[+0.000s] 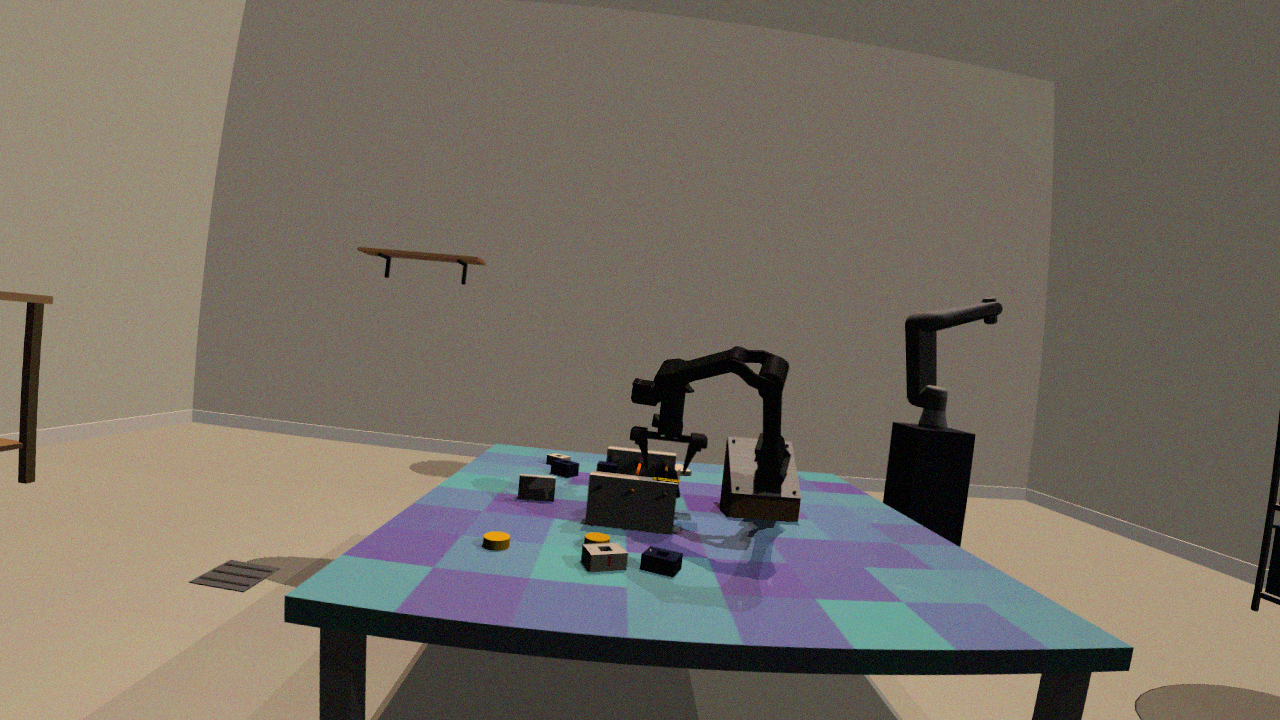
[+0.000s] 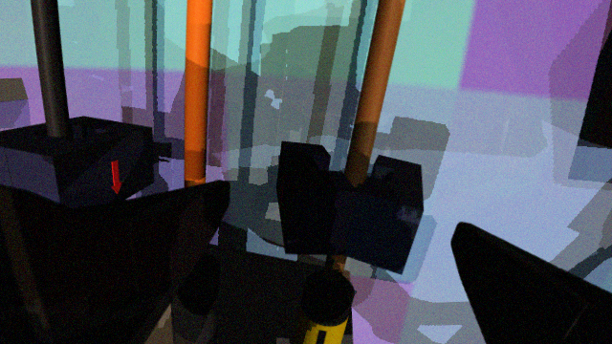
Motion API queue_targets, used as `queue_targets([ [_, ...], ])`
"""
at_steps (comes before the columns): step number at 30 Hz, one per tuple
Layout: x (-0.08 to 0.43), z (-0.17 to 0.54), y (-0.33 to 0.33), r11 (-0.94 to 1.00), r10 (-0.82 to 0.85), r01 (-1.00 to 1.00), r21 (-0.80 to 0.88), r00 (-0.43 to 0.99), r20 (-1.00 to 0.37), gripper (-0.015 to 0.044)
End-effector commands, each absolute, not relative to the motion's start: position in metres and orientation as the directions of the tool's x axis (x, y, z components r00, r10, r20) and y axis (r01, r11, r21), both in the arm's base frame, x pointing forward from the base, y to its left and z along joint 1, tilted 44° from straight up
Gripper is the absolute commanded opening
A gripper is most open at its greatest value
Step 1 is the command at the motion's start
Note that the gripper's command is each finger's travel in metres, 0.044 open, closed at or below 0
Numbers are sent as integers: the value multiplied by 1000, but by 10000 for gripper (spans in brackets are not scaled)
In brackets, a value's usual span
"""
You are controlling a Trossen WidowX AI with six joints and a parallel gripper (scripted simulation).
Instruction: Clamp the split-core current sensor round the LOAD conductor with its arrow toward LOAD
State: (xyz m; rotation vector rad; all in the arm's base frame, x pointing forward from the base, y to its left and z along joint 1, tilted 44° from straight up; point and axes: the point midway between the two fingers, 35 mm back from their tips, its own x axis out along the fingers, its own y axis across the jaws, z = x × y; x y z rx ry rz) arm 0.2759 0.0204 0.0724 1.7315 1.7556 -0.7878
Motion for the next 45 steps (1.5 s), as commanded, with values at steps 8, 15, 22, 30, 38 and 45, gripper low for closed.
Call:
queue_targets([
  [8, 272, 55, 43, 5, 688, 999, -38, -31, -725, 440],
  [15, 272, 47, 51, 5, 688, 999, -38, -31, -725, 440],
  [22, 271, 39, 59, 5, 689, 999, -38, -31, -725, 440],
  [30, 272, 39, 59, 8, 685, 999, -31, -28, -728, 407],
  [38, 272, 39, 59, 8, 685, 999, -31, -28, -728, 353],
  [45, 272, 39, 59, 8, 685, 999, -31, -28, -728, 307],
])
